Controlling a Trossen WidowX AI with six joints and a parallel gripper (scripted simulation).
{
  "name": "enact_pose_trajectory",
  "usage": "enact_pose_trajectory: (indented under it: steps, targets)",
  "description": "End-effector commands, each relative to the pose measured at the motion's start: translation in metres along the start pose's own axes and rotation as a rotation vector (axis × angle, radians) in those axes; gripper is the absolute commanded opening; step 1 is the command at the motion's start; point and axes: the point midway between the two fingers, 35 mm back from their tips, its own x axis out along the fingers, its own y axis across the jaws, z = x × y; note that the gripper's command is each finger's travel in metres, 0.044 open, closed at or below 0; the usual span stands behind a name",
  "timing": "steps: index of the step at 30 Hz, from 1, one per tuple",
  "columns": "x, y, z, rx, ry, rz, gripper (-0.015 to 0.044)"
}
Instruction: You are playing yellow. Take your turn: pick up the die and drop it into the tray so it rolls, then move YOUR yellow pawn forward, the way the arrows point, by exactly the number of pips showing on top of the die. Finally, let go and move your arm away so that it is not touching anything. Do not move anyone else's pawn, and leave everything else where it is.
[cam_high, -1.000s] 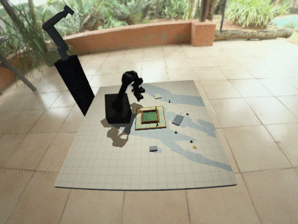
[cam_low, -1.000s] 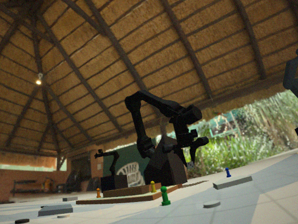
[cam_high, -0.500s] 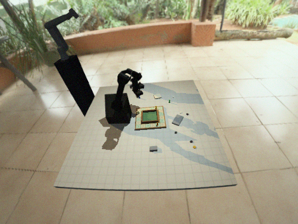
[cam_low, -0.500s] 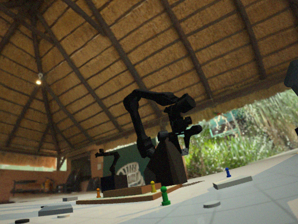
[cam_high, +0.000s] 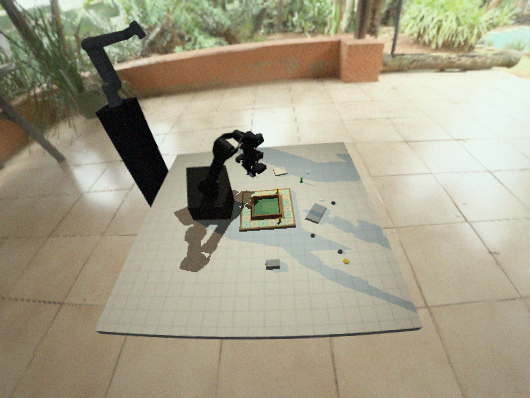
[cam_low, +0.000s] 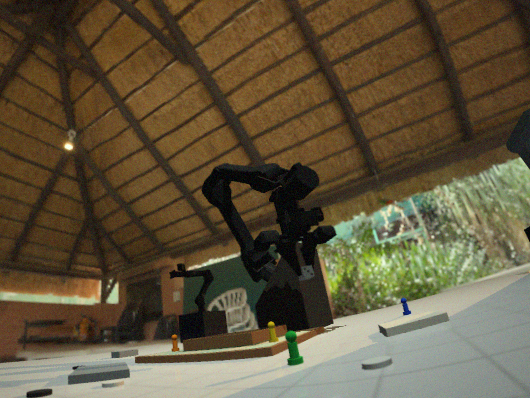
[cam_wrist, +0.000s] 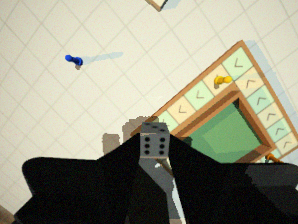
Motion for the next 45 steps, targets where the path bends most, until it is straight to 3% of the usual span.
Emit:
enact_pose_trajectory:
  steps: [1,38,45]
  targets:
    - [0.000,-0.017,-0.002,-0.074,-0.010,-0.003,0.0000]
    - [0.032,-0.153,-0.064,-0.730,0.060,-0.027,0.0000]
    - [0.040,-0.147,-0.067,-0.734,-0.078,0.102,0.0000]
